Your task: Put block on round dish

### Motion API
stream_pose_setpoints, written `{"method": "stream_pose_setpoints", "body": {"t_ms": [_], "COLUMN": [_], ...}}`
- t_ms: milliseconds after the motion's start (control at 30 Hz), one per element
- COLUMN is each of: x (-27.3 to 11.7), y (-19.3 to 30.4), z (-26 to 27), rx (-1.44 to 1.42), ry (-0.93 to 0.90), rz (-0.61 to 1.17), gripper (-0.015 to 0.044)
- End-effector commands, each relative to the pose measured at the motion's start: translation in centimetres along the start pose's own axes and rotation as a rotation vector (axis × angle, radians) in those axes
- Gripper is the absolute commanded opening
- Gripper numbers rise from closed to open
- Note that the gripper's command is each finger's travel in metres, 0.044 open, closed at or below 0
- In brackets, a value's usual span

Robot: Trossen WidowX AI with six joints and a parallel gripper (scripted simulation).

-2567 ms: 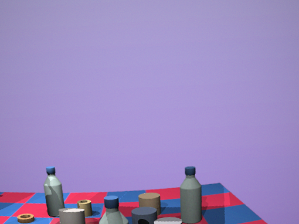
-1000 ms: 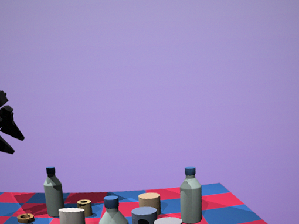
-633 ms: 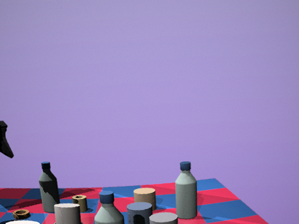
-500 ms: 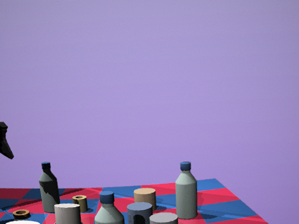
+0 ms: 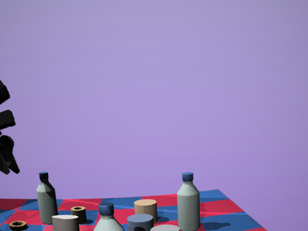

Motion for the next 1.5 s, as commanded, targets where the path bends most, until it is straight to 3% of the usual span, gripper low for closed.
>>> {"method": "stream_pose_setpoints", "body": {"t_ms": [0, 800, 1300, 1467], "x": [0.6, 7.5, 14.1, 14.4], "y": [-1.1, -6.7, -8.7, -8.7], "z": [0.6, 4.8, 7.2, 7.3], "rx": [-0.106, -0.807, -1.202, -1.218], "ry": [-0.029, -0.295, -0.564, -0.577], "rz": [0.035, 0.272, 0.323, 0.322], "gripper": [0.0440, 0.0440, 0.0440, 0.0440]}}
Point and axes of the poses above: the point midway between the two fingers, 35 mm back from their tips, its own x axis out along the fingers, its own z axis across the jaws, y = z × x, the point moved 5 cm from there along -x, back along the fingers, and after that the axes turned 7 degrees about -x, right-handed, at the moved point
